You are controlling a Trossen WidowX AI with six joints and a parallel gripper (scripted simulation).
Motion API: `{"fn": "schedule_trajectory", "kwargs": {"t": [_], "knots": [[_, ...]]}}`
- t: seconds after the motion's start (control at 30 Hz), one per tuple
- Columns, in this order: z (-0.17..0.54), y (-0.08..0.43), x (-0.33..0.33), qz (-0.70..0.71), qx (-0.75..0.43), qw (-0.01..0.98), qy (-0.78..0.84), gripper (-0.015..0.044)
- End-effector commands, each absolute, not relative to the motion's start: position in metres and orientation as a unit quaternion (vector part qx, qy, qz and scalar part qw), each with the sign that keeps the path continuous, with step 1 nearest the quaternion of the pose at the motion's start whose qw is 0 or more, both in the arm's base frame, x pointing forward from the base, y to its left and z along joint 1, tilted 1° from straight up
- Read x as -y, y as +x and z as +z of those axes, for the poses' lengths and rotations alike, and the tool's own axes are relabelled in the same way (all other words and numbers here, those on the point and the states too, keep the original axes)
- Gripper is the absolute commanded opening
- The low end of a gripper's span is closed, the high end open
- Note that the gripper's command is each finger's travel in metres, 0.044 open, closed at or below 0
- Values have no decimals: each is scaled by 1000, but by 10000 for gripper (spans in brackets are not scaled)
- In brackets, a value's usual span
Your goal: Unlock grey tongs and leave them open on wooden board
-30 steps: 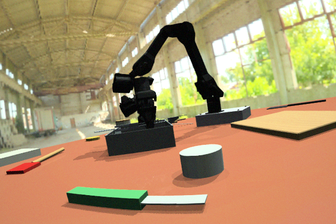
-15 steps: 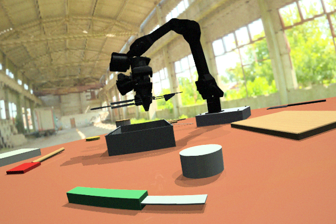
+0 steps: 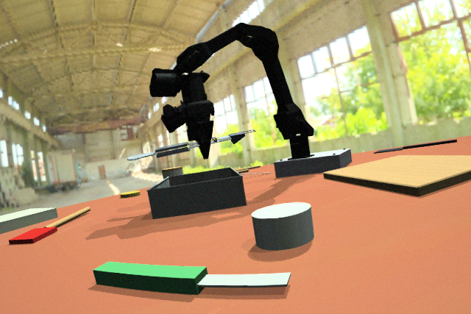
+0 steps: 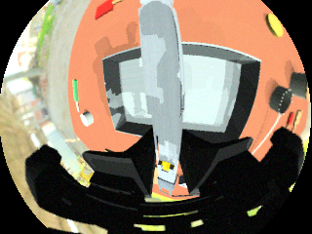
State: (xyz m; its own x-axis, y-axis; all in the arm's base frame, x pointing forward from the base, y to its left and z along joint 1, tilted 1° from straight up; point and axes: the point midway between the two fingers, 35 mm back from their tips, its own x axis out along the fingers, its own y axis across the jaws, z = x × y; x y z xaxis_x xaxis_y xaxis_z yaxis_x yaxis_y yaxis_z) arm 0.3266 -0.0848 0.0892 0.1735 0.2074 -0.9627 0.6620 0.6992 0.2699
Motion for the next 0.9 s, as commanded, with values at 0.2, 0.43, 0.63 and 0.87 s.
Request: {"fn": "schedule_trajectory", "kwargs": {"t": [0.2,0.43,0.63,0.87], "knots": [[94,332,89,-252,-651,665,266,-150],[94,332,89,-254,-651,665,265,-150],[91,336,74,-273,-644,654,290,-150],[89,348,43,-318,-622,632,336,-150]]}}
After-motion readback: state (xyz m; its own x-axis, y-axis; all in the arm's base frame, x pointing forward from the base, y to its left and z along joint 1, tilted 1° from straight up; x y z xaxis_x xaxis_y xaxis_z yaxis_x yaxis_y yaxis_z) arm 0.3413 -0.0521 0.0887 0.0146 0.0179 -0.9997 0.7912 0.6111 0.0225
